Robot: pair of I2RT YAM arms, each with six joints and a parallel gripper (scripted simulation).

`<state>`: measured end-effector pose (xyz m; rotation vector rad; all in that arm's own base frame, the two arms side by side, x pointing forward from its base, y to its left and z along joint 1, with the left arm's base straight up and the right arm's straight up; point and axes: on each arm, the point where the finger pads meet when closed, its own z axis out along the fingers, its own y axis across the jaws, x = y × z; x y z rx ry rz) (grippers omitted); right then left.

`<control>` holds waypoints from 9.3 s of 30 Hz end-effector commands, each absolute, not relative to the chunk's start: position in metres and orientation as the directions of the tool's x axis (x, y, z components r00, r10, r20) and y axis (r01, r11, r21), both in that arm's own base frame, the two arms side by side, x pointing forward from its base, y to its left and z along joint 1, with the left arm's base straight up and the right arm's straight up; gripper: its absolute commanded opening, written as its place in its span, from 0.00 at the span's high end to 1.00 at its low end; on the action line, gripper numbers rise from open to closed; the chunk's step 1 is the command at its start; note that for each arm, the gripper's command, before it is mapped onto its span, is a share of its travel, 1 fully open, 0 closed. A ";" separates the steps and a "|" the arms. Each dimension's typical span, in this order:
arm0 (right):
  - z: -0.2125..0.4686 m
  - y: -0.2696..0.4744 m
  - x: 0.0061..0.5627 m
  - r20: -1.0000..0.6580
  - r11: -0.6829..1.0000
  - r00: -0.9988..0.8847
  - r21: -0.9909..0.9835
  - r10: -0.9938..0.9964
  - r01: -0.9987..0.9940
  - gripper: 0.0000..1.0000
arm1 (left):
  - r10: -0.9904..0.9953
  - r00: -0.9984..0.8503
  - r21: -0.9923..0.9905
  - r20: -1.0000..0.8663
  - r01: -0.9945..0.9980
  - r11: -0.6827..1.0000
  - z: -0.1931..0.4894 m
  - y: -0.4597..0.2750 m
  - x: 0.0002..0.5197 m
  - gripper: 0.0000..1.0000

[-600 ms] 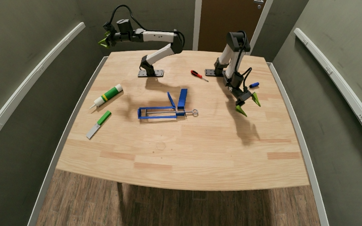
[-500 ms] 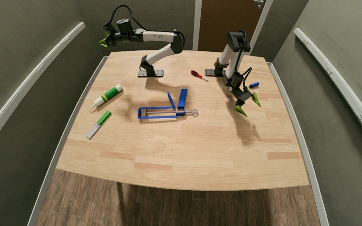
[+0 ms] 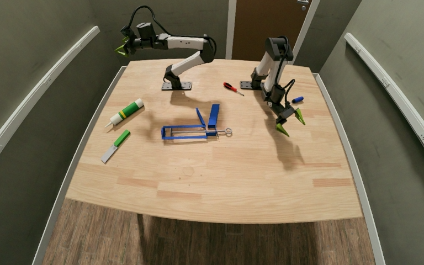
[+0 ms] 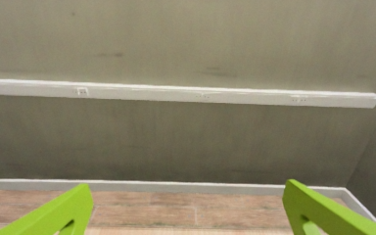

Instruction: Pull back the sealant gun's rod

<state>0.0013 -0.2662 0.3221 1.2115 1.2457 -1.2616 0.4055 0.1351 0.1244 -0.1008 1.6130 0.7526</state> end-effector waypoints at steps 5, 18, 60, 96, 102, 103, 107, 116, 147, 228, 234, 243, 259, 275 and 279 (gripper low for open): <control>0.322 -0.268 0.016 -0.997 0.035 -0.053 -0.051 0.049 0.998 0.00 | 0.321 -0.236 0.395 -0.917 -0.426 0.814 0.119 0.127 0.406 0.00; 0.287 -0.257 0.164 -0.945 0.528 -0.213 -0.052 0.249 0.848 0.00 | 0.236 -0.211 0.294 -0.949 -0.312 0.903 0.176 0.093 0.401 0.00; 0.145 0.220 0.315 -0.417 0.815 -0.744 0.014 -0.522 -0.580 0.00 | -0.007 0.005 -0.007 -1.000 0.012 1.000 0.408 -0.003 0.379 0.00; 0.072 0.239 0.362 -0.024 0.995 -0.995 -0.030 -0.100 -0.099 0.12 | 0.000 0.008 0.000 -1.000 0.000 1.000 0.405 0.000 0.378 0.00; 0.059 0.244 0.370 -0.006 0.997 -0.998 -0.037 -0.065 -0.065 0.12 | 0.000 0.008 0.000 -1.000 0.000 1.000 0.405 0.000 0.378 0.00; 0.057 0.247 0.374 -0.017 0.998 -0.998 -0.031 -0.063 -0.062 0.12 | 0.000 0.008 0.000 -1.000 0.000 1.000 0.405 0.000 0.378 0.00; 0.041 0.245 0.371 0.013 0.996 -0.997 -0.047 -0.073 -0.073 0.12 | 0.000 0.008 0.000 -1.000 0.000 1.000 0.405 0.000 0.378 0.00; 0.024 0.244 0.370 0.014 0.996 -0.997 -0.048 -0.072 -0.073 0.12 | 0.000 0.008 0.000 -1.000 0.000 1.000 0.405 0.000 0.378 0.00; 0.012 0.244 0.369 0.013 0.996 -0.997 -0.049 -0.070 -0.070 0.68 | 0.000 0.008 0.000 -1.000 0.000 1.000 0.405 0.000 0.378 0.00; 0.028 0.246 0.371 -0.011 0.997 -0.997 -0.031 -0.077 -0.076 0.48 | -0.880 0.107 0.018 0.464 -0.994 -0.112 0.010 -0.176 0.361 0.44; 0.028 0.246 0.371 -0.011 0.997 -0.997 -0.031 -0.077 -0.076 0.48 | -0.878 0.091 -0.006 0.470 -0.994 -0.106 0.014 -0.177 0.362 0.51; 0.028 0.246 0.371 -0.011 0.997 -0.997 -0.031 -0.077 -0.076 0.48 | -0.878 0.098 0.002 0.468 -0.994 -0.110 0.009 -0.176 0.366 0.62; 0.016 0.240 0.368 0.018 0.996 -0.998 -0.064 -0.067 -0.068 0.48 | -0.887 0.121 0.029 0.445 -0.992 -0.121 0.004 -0.172 0.359 0.68; 0.018 0.226 0.371 0.026 0.991 -0.999 -0.127 -0.047 -0.050 0.48 | -0.909 0.142 0.031 0.391 -0.989 -0.141 0.006 -0.153 0.355 0.68; 0.017 0.217 0.370 0.035 0.985 -0.999 -0.168 -0.036 -0.042 0.48 | -0.922 0.150 0.036 0.358 -0.989 -0.147 0.003 -0.143 0.352 0.68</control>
